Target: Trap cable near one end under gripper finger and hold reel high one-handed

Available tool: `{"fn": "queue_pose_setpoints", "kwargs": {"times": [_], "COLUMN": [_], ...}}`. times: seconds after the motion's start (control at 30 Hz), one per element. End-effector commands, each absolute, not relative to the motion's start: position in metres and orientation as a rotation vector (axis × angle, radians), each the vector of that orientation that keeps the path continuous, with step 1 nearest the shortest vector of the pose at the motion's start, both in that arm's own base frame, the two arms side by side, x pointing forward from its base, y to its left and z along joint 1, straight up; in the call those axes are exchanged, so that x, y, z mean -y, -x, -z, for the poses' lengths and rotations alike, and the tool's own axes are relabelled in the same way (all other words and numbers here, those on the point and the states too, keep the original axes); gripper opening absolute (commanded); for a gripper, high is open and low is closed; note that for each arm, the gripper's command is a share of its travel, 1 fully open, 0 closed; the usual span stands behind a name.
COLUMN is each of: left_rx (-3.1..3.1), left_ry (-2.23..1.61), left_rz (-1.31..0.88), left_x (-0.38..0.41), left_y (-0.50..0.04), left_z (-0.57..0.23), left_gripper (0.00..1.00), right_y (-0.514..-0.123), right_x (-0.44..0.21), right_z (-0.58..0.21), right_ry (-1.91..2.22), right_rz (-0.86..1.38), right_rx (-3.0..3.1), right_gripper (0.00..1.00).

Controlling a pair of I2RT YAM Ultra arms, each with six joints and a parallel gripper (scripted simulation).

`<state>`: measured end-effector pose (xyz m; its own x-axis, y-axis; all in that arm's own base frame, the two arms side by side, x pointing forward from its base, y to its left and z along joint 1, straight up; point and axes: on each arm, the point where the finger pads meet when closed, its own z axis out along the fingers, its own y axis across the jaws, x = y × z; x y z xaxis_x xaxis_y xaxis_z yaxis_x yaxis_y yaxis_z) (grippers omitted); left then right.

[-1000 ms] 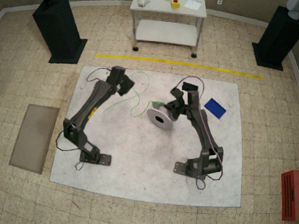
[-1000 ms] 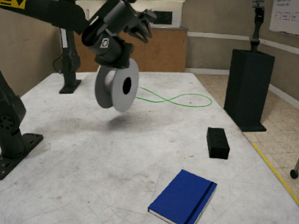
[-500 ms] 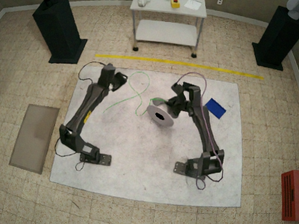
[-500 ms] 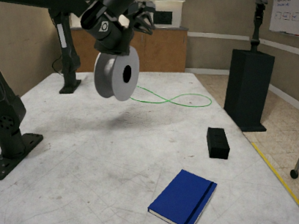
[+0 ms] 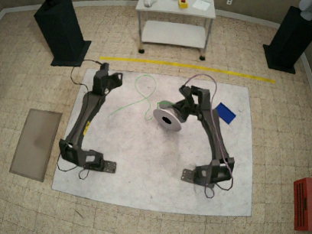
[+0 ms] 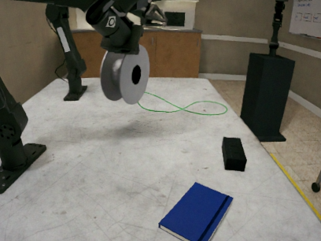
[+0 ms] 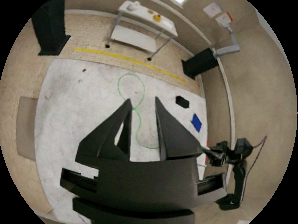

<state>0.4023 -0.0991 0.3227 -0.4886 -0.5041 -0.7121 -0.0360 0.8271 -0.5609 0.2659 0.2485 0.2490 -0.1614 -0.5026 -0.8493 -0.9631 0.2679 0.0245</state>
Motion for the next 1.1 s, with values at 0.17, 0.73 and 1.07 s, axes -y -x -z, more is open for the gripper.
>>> {"fn": "queue_pose_setpoints", "kwargs": {"times": [0.17,0.73,1.07], "left_rx": [-1.820,-1.640,-1.588], "left_ry": [0.210,0.063,0.022], "left_rz": [0.409,0.128,0.039], "left_x": [0.061,0.015,0.002], "left_y": [-0.401,-0.388,-0.381], "left_z": [-0.362,-0.393,-0.402], "left_gripper": [0.30,0.30,0.30], "right_y": [-0.275,-0.275,-0.271], "right_x": [-0.251,-0.251,-0.254], "right_z": [-0.275,-0.276,-0.278], "right_ry": [1.323,1.322,1.325], "right_rz": [-0.758,-0.758,-0.766], "right_rx": [-1.708,-1.706,-1.705], "right_gripper": [0.00,0.00,0.00]}}
